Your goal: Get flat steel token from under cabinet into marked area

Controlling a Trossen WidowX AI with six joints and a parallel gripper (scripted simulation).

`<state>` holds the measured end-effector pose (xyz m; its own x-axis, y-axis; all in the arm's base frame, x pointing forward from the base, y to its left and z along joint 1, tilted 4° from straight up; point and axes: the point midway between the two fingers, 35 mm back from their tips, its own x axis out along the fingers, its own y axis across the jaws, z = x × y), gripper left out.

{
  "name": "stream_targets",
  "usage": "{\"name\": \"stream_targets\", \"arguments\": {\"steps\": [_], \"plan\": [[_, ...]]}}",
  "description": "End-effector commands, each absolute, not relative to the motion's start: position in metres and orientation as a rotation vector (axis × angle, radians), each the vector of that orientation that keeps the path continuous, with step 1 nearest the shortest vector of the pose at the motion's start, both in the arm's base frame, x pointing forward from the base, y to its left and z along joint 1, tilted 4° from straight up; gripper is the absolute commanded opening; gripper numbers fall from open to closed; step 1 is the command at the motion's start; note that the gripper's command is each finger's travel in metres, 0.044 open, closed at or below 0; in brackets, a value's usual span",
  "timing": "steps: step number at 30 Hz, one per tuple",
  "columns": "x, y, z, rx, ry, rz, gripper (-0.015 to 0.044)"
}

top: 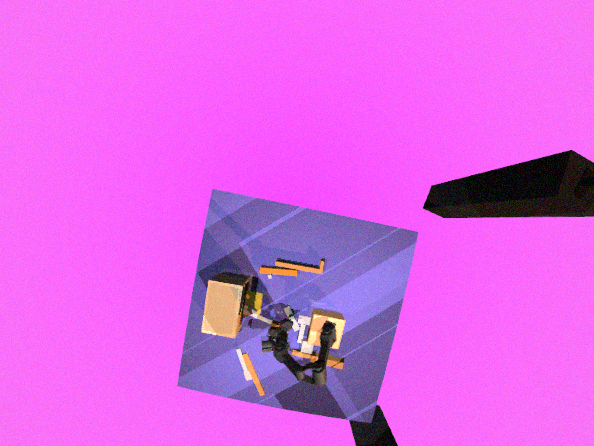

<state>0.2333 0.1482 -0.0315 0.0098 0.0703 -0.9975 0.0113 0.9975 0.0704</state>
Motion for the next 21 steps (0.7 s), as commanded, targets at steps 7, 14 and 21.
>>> {"name": "stream_targets", "arguments": {"steps": [7,14,21], "plan": [[0.249,0.149,-0.031,0.064,1.555,0.05,0.0],[0.258,0.148,-0.031,0.064,1.554,0.05,0.0],[0.267,0.148,-0.03,0.064,1.554,0.05,0.0]]}}
